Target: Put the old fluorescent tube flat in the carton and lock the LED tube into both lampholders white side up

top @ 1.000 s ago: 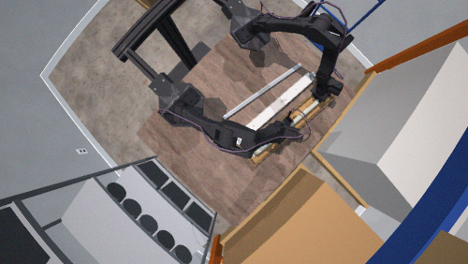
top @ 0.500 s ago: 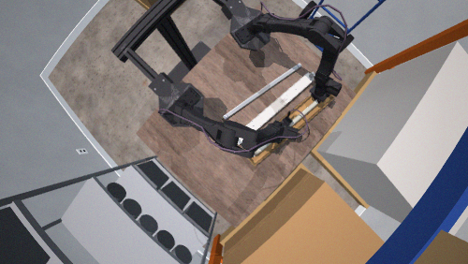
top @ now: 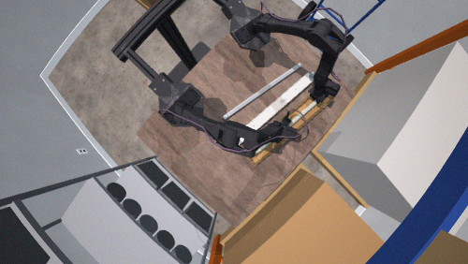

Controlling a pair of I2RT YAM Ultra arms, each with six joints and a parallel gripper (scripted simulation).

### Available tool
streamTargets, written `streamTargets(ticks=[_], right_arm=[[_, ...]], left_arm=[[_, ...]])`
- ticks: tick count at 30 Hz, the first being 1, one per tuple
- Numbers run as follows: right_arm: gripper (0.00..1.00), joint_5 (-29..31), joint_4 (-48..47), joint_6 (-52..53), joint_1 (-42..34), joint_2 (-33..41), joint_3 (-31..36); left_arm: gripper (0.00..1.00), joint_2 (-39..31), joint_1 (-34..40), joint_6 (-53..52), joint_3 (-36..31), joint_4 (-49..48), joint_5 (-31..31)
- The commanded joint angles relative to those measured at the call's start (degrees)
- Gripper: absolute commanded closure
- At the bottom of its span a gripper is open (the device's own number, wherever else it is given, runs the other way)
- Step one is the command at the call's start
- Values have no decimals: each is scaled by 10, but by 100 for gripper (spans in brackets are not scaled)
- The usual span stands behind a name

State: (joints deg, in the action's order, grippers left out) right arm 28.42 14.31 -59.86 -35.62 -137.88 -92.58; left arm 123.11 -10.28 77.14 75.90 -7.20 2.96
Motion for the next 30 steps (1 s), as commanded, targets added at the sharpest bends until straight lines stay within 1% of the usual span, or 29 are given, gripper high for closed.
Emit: streamTargets(ticks=[1,5,7,10,13,17,19,20,22,24,30], right_arm=[[89,-8,-13,-8,2,-2,-23],[89,-8,-11,-7,-4,8,-18],[89,-8,-18,-9,2,-15,-25],[89,-9,-15,-10,-6,-8,-23],[89,-9,-24,-12,12,-17,-25],[89,-10,-29,-13,-5,-22,-30],[89,-9,-12,-9,-6,0,-30],[89,-9,-13,-8,-6,2,-30],[89,-9,-13,-8,-6,2,-30],[89,-9,-12,-8,-6,1,-30],[89,-9,-12,-8,-6,1,-30]], left_arm=[[89,7,-1,-1,20,-19,-5],[89,10,1,0,17,-18,-4],[89,17,-2,-4,23,-24,-3],[89,21,-8,3,21,-28,0],[89,27,1,2,23,-32,2],[89,33,-6,1,26,-36,-6],[89,23,-1,3,27,-33,-6],[68,24,-1,2,28,-32,-6],[68,24,-1,2,28,-32,-6],[68,26,-1,0,27,-12,-6],[68,26,-1,0,19,-12,-6]])
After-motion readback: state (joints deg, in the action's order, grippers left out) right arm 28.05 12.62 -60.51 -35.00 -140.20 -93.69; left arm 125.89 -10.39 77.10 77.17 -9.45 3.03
